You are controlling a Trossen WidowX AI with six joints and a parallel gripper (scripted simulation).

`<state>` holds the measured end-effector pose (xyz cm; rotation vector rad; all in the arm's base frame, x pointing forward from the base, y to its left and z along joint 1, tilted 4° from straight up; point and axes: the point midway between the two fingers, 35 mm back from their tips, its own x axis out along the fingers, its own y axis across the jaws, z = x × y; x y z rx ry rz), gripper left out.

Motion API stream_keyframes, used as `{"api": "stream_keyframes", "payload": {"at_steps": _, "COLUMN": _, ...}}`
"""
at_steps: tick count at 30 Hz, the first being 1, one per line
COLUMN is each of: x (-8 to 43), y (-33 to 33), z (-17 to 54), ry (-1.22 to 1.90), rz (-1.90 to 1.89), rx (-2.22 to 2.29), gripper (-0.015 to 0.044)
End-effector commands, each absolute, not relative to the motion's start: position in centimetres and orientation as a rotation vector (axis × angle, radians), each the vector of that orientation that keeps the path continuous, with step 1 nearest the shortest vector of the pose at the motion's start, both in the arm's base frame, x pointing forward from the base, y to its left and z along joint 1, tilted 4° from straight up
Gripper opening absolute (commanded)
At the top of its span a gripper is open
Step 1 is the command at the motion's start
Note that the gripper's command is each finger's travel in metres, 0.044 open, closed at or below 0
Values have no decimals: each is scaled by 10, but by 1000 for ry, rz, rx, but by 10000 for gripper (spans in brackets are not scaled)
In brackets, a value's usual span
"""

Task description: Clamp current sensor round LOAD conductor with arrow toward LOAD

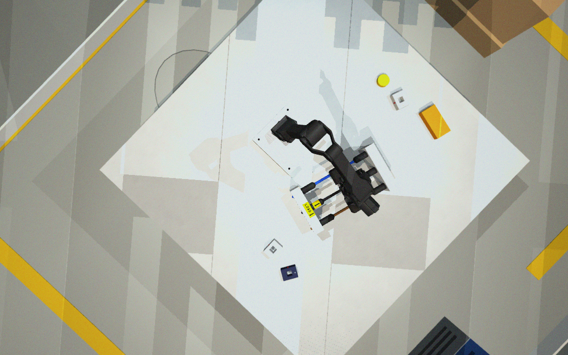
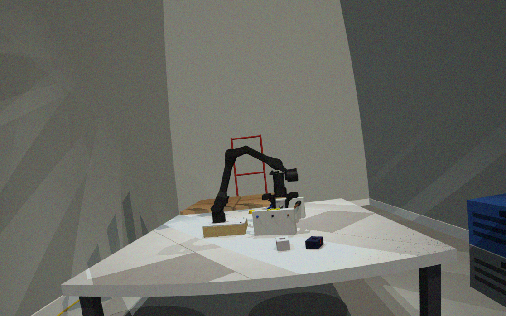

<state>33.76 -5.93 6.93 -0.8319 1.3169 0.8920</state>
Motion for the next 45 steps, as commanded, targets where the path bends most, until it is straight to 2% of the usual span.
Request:
{"api": "stream_keyframes", "payload": {"at_steps": 1, "x": 340, "y": -60, "z": 73, "ry": 1310, "rz": 880, "rx": -840, "gripper": 0}}
{"api": "stream_keyframes", "payload": {"at_steps": 32, "x": 338, "y": -59, "z": 69, "ry": 1317, "rz": 892, "rx": -832, "gripper": 0}}
{"api": "stream_keyframes", "payload": {"at_steps": 45, "x": 338, "y": -59, "z": 69, "ry": 1317, "rz": 892, "rx": -832, "gripper": 341}}
